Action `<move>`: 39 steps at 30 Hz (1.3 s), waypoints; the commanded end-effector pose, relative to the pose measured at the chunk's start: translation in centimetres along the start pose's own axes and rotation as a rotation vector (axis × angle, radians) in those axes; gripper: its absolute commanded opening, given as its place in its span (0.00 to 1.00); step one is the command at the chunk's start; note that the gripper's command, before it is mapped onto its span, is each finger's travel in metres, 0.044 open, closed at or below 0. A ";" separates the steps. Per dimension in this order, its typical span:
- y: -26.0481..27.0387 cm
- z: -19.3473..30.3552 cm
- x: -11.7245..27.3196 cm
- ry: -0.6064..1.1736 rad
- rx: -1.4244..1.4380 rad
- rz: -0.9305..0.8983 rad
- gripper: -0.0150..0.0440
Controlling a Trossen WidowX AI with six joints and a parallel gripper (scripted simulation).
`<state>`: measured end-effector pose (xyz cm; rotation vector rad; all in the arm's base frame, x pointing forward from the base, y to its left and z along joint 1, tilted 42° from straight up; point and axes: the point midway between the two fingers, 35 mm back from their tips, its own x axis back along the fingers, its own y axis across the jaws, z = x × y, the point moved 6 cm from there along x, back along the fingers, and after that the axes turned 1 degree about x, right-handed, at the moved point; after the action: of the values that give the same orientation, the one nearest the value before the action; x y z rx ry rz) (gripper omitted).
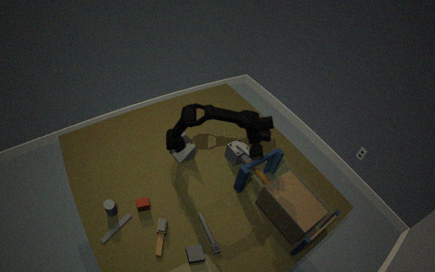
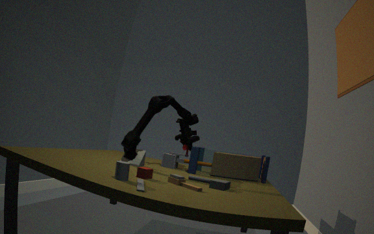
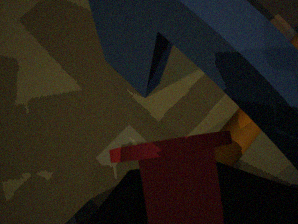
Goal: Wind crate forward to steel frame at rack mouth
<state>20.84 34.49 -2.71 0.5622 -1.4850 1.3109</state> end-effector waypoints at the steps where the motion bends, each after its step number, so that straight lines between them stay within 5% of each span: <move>1: 0.6 -0.3 -0.4 0.004 -0.003 -0.008 0.25; 39: 6.5 -2.3 -1.1 0.001 -0.004 -0.012 0.25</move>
<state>17.59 37.93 -6.11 0.5517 -1.4981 1.3093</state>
